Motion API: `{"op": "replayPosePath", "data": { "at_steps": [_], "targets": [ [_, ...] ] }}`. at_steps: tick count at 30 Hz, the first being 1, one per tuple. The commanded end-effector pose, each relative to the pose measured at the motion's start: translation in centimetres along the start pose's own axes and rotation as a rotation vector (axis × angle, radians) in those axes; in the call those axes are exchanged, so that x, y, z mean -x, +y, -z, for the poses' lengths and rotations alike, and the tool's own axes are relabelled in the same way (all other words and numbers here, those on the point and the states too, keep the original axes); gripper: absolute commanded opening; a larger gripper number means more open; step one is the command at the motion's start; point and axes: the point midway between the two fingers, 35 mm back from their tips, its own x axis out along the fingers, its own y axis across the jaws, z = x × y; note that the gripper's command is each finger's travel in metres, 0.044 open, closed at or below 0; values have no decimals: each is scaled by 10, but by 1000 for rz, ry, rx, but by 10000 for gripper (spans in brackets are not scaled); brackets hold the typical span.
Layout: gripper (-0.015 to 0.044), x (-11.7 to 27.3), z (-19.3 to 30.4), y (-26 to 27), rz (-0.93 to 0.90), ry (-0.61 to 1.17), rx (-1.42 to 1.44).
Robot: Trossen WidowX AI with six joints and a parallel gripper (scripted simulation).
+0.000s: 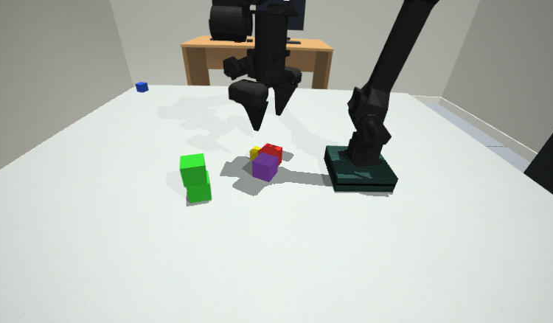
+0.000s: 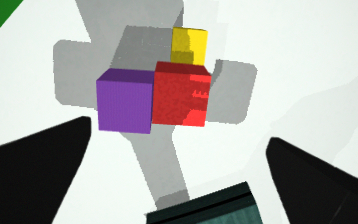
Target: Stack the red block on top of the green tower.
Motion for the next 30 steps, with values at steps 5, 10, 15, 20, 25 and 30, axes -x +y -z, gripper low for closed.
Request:
{"op": "replayPosePath", "data": {
  "at_steps": [5, 10, 15, 20, 25, 30],
  "targets": [
    [440, 2, 6, -3, -5, 22, 53],
    [440, -14, 5, -2, -5, 21, 53],
    [440, -47, 6, -4, -5, 22, 53],
    [440, -52, 7, -4, -5, 22, 53],
    [440, -57, 7, -3, -5, 22, 53],
    [440, -65, 6, -3, -5, 22, 53]
  ]
}}
